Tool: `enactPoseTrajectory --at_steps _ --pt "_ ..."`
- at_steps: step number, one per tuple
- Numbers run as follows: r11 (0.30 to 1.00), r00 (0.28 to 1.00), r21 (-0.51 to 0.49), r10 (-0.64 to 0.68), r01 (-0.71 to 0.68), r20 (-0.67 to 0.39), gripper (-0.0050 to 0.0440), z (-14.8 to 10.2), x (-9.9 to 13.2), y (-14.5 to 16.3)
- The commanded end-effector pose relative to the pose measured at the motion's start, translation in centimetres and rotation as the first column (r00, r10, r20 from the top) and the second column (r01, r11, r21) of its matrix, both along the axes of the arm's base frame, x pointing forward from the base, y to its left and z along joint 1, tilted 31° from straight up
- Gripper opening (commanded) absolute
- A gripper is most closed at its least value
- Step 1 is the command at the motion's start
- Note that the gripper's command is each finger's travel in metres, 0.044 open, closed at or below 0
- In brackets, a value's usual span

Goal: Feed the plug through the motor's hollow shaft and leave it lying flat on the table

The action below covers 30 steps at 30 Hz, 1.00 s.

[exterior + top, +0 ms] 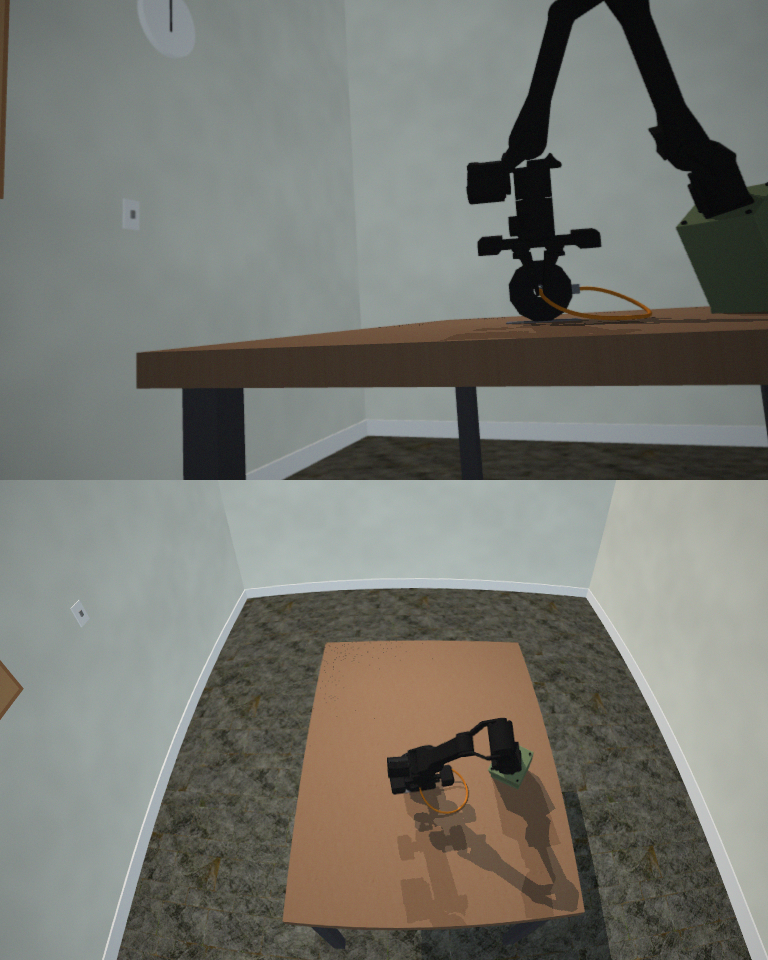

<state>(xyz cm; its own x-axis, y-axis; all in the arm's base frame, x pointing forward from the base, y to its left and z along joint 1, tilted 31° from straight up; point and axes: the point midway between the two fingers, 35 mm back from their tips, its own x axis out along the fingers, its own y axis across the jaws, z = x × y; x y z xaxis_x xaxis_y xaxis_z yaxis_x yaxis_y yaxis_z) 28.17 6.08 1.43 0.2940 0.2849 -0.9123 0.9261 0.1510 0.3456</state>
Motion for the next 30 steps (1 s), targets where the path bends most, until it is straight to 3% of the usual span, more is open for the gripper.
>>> enactPoseTrajectory --at_steps 1,19,23,30 --pt "1.000 1.000 0.000 0.000 0.000 0.001 0.0007 0.03 0.01 0.00" --pt "1.000 1.000 0.003 0.006 -0.006 -0.005 0.0000 -0.38 0.31 -0.89" --pt "1.000 1.000 0.000 0.001 -0.001 -0.001 0.0096 -0.24 0.22 -0.81" --pt "1.000 1.000 0.001 0.003 -0.003 -0.003 0.0100 0.49 -0.08 -0.27"
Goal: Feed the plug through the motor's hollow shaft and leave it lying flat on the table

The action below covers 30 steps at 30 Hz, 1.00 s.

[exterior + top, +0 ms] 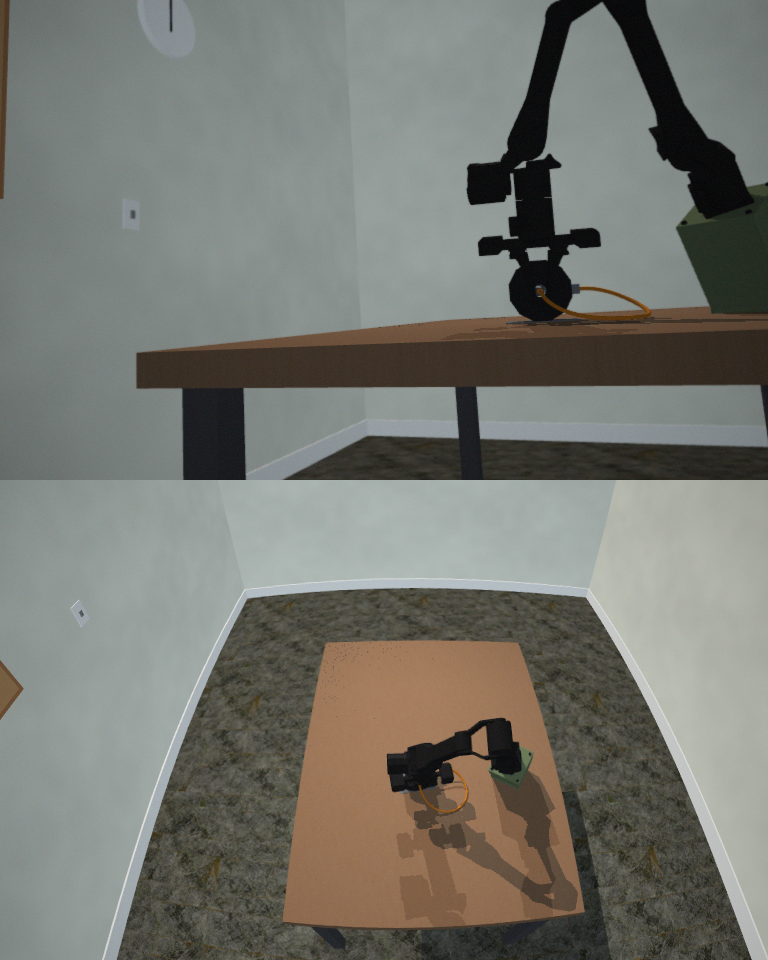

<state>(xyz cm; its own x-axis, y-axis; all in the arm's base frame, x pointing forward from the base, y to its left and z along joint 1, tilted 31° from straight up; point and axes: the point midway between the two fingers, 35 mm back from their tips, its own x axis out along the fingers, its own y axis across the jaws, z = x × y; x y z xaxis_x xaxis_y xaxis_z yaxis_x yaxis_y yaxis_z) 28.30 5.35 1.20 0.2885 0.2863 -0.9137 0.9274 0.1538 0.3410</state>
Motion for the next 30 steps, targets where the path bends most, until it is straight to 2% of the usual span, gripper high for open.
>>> enactPoseTrajectory --at_steps 1,3,12,17,30 --pt "1.000 1.000 0.001 0.001 -0.001 0.001 0.0100 1.5 -0.6 1.1" --pt "1.000 1.000 0.002 0.002 -0.002 0.000 0.0100 2.3 -0.9 1.6" --pt "1.000 1.000 0.002 0.002 -0.002 0.000 0.0100 2.3 -0.9 1.6" --pt "1.000 1.000 0.002 0.002 -0.002 0.000 0.0100 0.4 -0.5 1.0" --pt "1.000 1.000 0.002 0.002 -0.002 0.000 0.0100 0.3 -0.4 0.9"
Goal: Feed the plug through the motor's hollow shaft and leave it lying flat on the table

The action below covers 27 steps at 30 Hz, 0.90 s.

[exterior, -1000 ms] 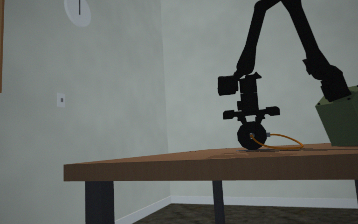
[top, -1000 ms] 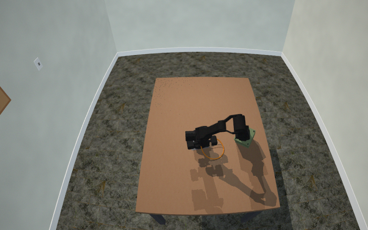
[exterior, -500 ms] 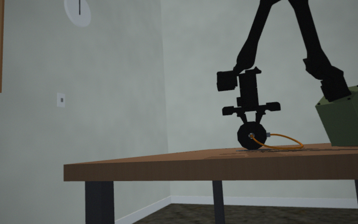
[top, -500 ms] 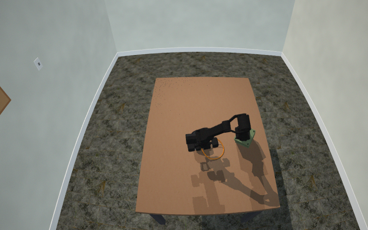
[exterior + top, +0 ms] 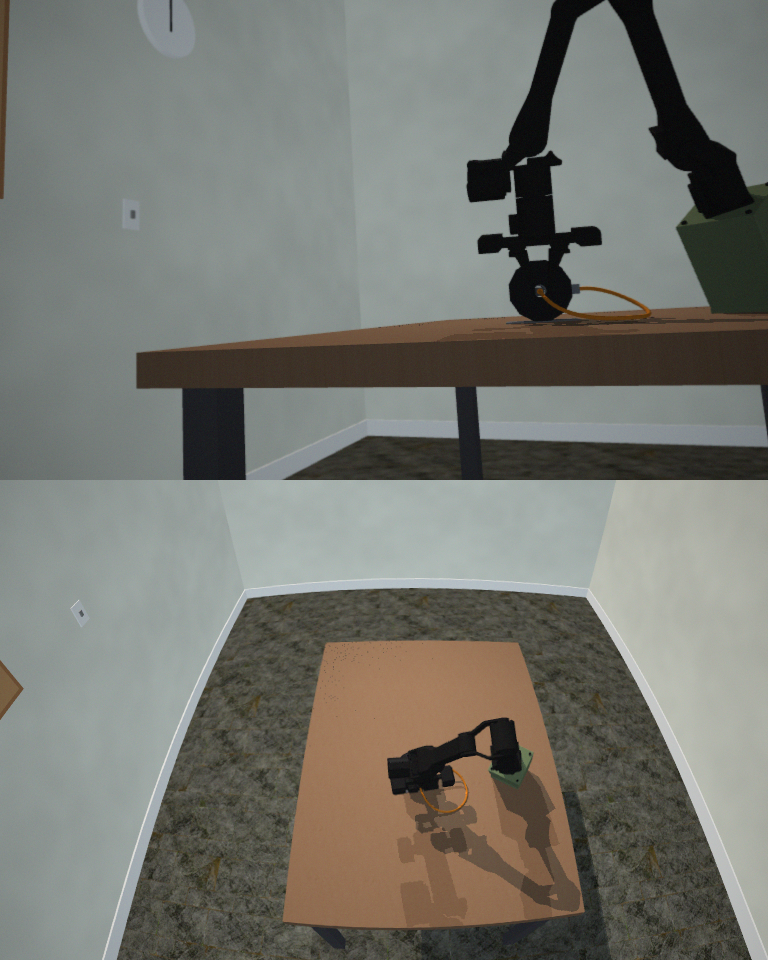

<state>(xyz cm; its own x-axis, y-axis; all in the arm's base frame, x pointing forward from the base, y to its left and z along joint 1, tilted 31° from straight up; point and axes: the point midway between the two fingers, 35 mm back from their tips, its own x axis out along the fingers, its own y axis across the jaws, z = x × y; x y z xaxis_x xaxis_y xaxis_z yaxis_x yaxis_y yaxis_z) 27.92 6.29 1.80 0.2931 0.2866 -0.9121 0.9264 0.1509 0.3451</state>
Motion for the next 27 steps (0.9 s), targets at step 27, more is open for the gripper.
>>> enactPoseTrajectory --at_steps 27 --pt "1.000 1.000 -0.001 0.000 0.000 0.002 0.0007 -0.58 0.24 -0.10"
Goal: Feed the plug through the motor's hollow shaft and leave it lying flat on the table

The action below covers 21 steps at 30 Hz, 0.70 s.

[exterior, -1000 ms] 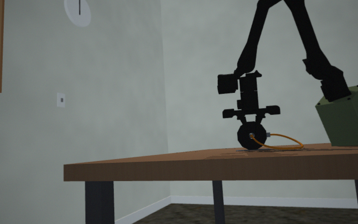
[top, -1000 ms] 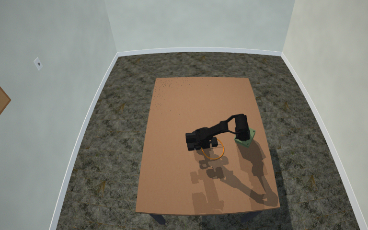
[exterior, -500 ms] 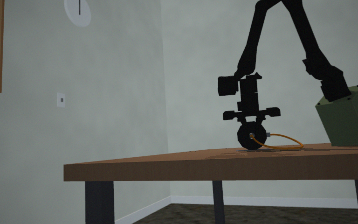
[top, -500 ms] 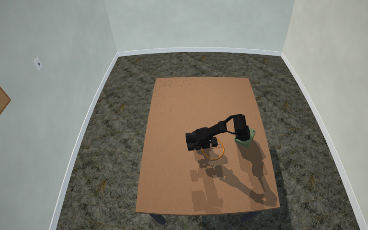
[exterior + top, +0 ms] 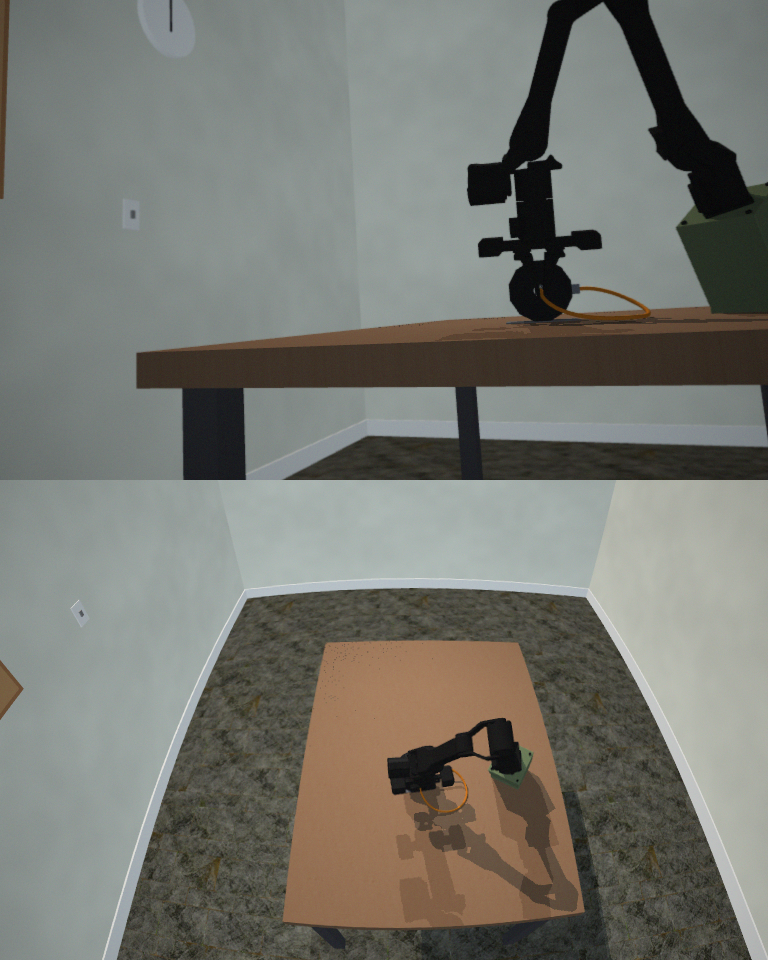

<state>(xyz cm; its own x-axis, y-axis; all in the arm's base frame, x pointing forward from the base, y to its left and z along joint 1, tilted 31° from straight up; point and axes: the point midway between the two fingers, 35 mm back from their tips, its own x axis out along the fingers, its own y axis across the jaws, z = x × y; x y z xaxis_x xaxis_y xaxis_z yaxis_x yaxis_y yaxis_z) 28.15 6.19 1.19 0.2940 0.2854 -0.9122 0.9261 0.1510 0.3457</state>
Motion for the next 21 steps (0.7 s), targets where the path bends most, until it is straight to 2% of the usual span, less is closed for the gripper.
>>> enactPoseTrajectory --at_steps 1,18,21 --pt "1.000 1.000 0.000 0.000 0.000 0.001 0.0000 0.03 0.01 0.00" --pt "1.000 1.000 0.002 0.005 -0.005 -0.005 0.0000 -0.38 0.31 -0.89" --pt "1.000 1.000 -0.001 0.001 -0.001 -0.001 0.0072 -0.24 0.22 -0.81"
